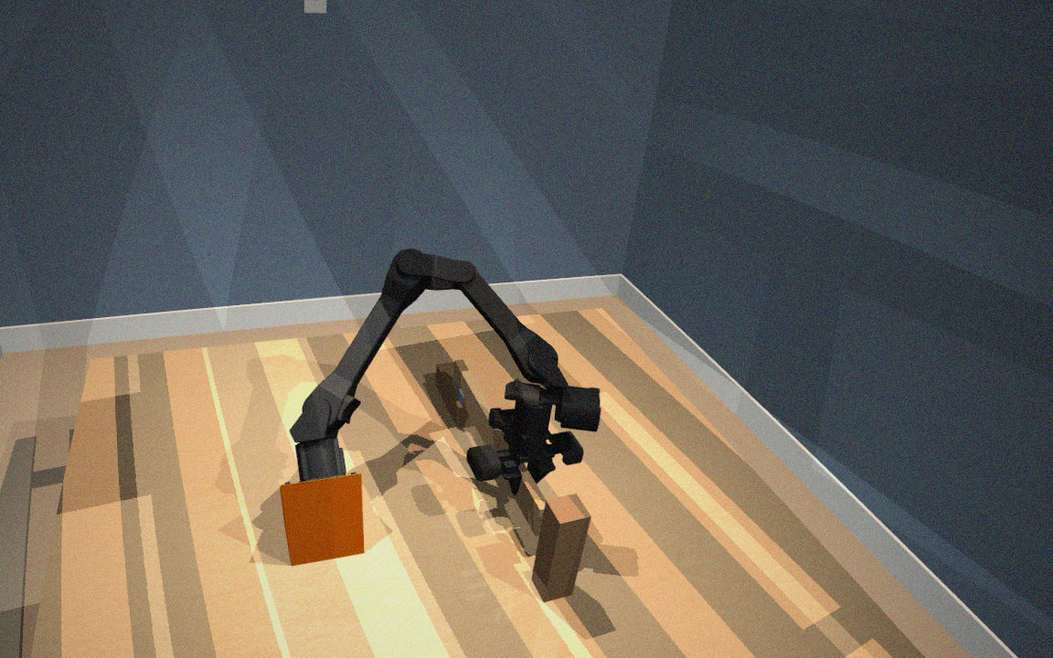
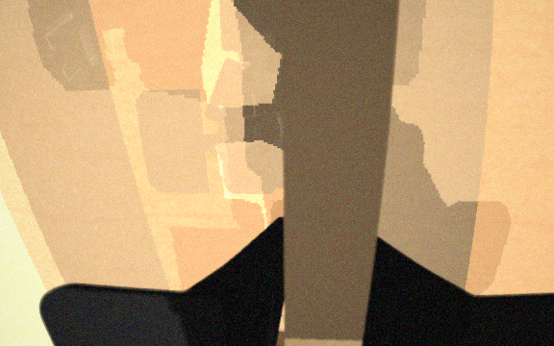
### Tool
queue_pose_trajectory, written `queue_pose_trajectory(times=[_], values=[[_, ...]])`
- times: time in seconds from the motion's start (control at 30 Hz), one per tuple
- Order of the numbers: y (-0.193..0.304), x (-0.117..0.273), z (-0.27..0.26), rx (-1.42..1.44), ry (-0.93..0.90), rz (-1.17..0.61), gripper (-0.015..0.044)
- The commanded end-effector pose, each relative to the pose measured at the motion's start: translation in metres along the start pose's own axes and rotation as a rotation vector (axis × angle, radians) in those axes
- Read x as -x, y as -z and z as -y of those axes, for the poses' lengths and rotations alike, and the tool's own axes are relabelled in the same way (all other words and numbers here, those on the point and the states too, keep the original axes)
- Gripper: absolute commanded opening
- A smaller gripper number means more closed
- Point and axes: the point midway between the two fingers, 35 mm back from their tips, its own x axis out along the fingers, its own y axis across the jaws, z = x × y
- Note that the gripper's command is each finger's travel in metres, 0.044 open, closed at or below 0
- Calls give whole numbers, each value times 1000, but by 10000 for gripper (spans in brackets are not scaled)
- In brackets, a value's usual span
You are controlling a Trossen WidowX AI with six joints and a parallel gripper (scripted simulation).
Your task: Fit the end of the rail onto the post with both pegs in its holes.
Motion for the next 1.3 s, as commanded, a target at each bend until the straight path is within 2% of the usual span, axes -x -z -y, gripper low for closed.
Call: queue_pose_trajectory(times=[0.0, 1.27], values=[[3, 3, 0, 1, 6, 0, 0], [14, 3, 0, 1, 6, -1, 0]])
